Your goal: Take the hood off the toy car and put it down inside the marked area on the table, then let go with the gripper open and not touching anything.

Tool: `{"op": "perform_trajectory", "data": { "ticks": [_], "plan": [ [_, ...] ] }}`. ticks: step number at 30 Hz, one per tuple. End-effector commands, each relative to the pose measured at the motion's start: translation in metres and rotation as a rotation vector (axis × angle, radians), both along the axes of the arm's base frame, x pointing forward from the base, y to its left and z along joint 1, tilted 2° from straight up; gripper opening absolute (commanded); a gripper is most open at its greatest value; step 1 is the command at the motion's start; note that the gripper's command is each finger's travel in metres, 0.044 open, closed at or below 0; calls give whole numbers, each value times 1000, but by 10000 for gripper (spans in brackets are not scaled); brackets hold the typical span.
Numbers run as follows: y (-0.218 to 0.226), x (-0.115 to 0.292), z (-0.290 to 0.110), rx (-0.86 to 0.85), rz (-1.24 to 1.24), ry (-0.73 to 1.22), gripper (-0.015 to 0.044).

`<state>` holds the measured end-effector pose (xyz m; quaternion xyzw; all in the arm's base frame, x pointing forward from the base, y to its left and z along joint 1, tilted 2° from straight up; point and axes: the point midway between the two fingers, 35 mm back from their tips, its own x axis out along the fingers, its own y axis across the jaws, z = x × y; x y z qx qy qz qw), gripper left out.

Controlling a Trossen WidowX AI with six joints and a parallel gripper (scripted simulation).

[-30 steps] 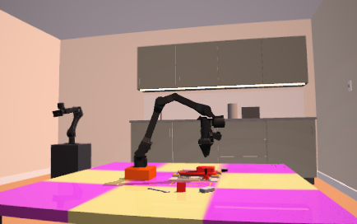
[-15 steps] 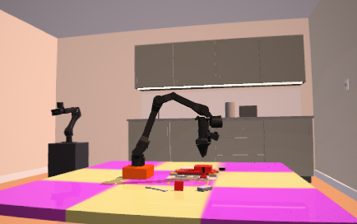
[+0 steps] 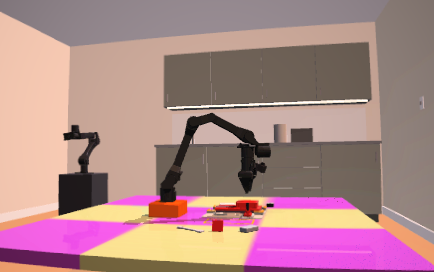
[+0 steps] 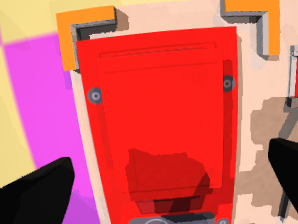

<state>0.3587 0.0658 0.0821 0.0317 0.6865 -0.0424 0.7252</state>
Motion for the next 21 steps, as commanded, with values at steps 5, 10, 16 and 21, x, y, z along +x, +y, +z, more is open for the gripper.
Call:
{"op": "perform_trajectory", "data": {
  "ticks": [5,10,16,21],
  "plan": [
    [0,-1,-8,2,3,7,440],
    [0,-2,-12,2,3,7,440],
    [1,-2,-16,2,3,7,440],
    [1,-2,-19,2,3,7,440]
  ]
}}
